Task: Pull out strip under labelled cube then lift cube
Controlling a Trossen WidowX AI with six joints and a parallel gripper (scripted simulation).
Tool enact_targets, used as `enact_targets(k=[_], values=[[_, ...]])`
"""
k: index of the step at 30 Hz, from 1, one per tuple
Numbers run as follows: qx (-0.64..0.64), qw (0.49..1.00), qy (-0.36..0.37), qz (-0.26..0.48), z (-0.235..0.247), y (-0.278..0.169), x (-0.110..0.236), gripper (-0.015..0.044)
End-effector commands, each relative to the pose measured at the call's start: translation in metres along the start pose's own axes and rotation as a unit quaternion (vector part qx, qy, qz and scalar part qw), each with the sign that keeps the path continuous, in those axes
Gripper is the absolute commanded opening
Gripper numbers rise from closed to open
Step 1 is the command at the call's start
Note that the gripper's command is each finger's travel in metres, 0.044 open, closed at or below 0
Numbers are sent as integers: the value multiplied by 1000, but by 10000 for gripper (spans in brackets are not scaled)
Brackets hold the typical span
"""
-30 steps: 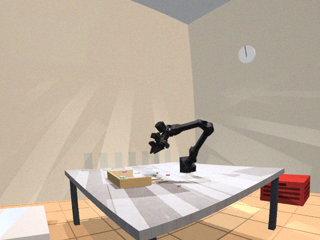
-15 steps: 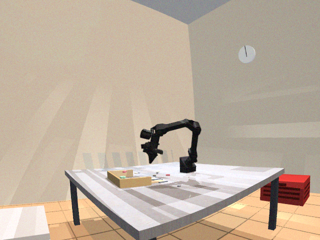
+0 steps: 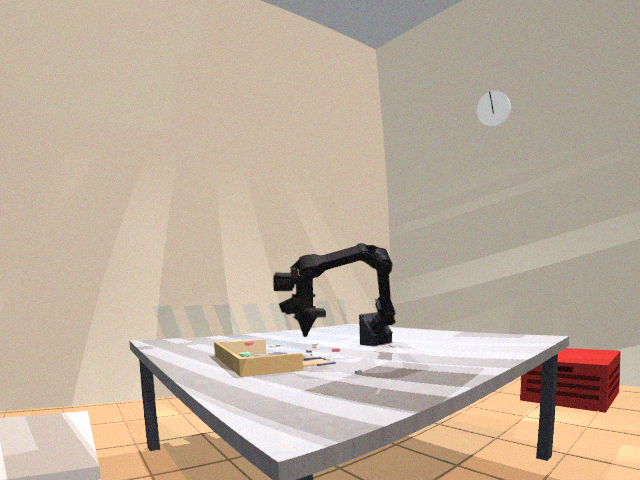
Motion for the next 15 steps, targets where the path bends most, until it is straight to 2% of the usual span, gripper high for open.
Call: enact_targets(k=[1, 15], values=[[0, 1000, -3, 4, -1, 0, -8, 0], [0, 1000, -3, 4, -1, 1, -31, 0]])
Point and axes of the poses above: the point midway between the two fingers, 35 mm back from their tips, its own x axis back along the fingers, its own z axis across the jaws, y = z × x, the point moved 3 cm from there along x, back along the fingers, and after that the axes turned 15 degrees about -x, right-handed, at the moved point
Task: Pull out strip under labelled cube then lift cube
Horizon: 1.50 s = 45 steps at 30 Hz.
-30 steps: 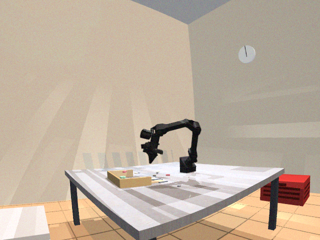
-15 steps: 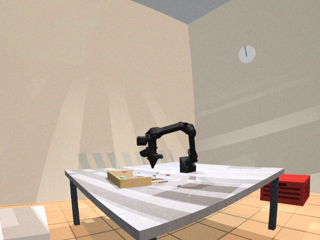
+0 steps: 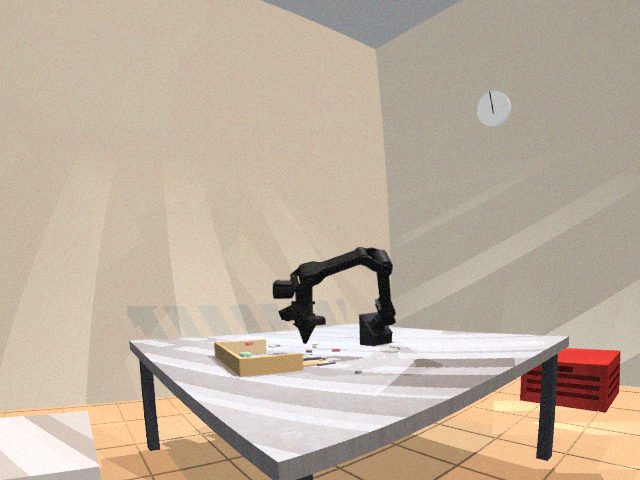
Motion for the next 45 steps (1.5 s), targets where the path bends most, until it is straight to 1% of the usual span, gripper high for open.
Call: enact_targets(k=[1, 23, 45], values=[[-3, 1000, 2, 1, 0, 0, -9, 0], [-2, 1000, 3, 2, 0, 0, -44, 0], [-2, 1000, 3, 2, 0, 0, -46, 0]])
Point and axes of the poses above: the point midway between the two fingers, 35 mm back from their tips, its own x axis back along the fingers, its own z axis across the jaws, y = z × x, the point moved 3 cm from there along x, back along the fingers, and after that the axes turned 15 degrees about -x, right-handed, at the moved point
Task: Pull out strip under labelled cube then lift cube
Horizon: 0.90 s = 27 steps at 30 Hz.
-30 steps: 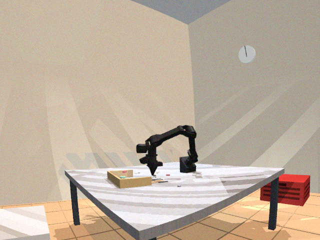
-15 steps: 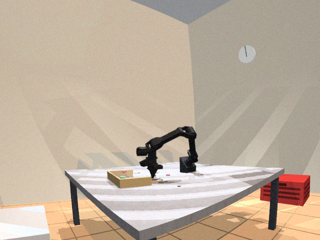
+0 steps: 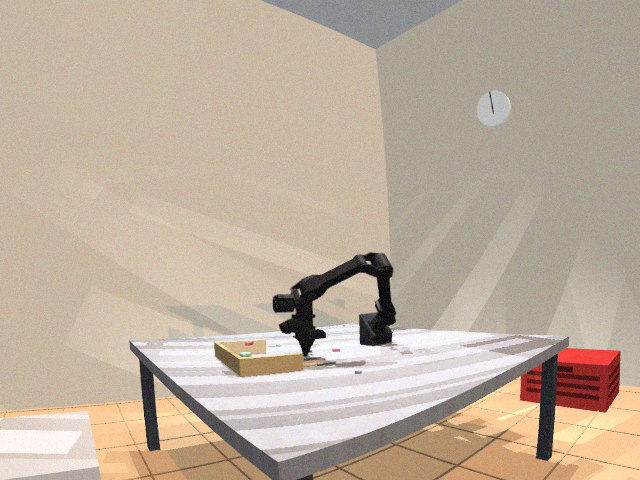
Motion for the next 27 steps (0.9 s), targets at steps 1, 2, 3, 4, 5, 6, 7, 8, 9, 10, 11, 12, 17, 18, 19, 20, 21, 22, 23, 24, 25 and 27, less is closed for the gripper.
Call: enact_targets(k=[1, 2, 3, 4, 5, 6, 7, 8, 9, 10, 11, 12, 17, 18, 19, 20, 21, 22, 23, 24, 25, 27], values=[[-2, 1000, 1, 0, 0, 0, -1, 0], [-2, 1000, 1, 0, 0, 0, -1, 0], [-2, 1000, 1, 0, 0, 0, -1, 0], [-2, 1000, 1, 0, 0, 0, -1, 0], [-2, 1000, 1, 0, 0, 0, -1, 0], [-2, 1000, 1, 0, 0, 0, -1, 0], [-2, 1000, 1, 0, 0, 0, -1, 0], [-2, 1000, 1, 0, 0, 0, -1, 0], [-2, 1000, 1, 0, 0, 0, -1, 0], [-2, 1000, 1, 0, 0, 0, -1, 0], [-2, 1000, 1, 0, 0, 0, -1, 0], [-2, 1000, 1, 0, 0, 0, -2, 0], [-2, 1000, 1, 0, 0, 0, -2, 0], [-2, 1000, 1, 0, 0, 0, -2, 0], [-2, 1000, 1, 0, 0, 0, -2, 0], [-2, 1000, 1, 0, 0, 0, -2, 0], [-2, 1000, 1, 0, 0, 0, -2, 0], [-2, 1000, 1, 0, 0, 0, -3, 0], [-2, 1000, 1, 0, 0, 1, -3, 0], [-2, 1000, 1, 0, 0, 1, -3, 0], [-2, 1000, 2, 0, 0, 1, -3, 0], [-2, 1000, 2, 0, 0, 1, -3, 0]])
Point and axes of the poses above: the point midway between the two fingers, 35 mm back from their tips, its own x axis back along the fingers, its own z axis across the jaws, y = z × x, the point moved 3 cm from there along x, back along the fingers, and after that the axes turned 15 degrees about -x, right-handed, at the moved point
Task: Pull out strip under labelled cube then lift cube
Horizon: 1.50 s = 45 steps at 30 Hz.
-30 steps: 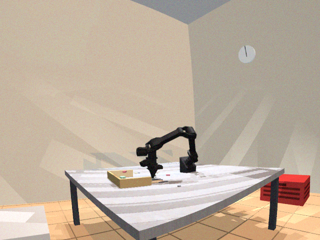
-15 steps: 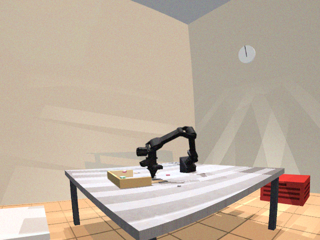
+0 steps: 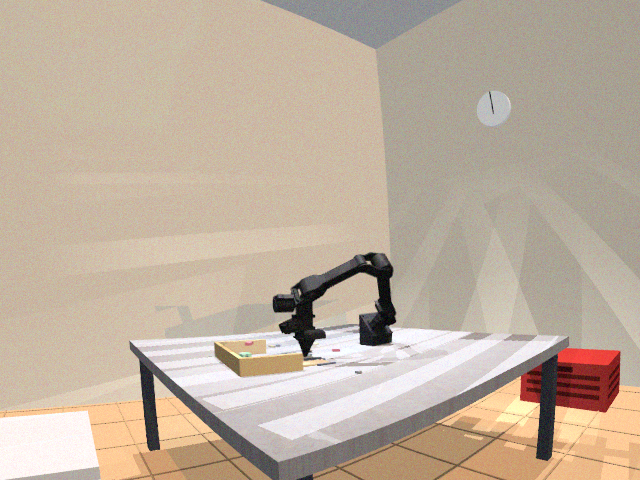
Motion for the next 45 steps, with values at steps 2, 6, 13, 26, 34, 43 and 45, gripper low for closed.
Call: enact_targets(k=[2, 6, 13, 26, 34, 43, 45], values=[[0, 1000, 1, 1, 0, 0, -3, 0], [0, 1000, 1, 1, 1, 1, -3, 0], [0, 1000, 1, 1, 1, 1, -4, 0], [-1, 1000, 1, 1, -1, -5, -4, 0], [-1, 1000, 1, 2, -4, -16, -5, 0], [-1, 1000, 1, 2, -7, -29, -5, 0], [-1, 1000, 1, 2, -8, -32, -5, 0]])
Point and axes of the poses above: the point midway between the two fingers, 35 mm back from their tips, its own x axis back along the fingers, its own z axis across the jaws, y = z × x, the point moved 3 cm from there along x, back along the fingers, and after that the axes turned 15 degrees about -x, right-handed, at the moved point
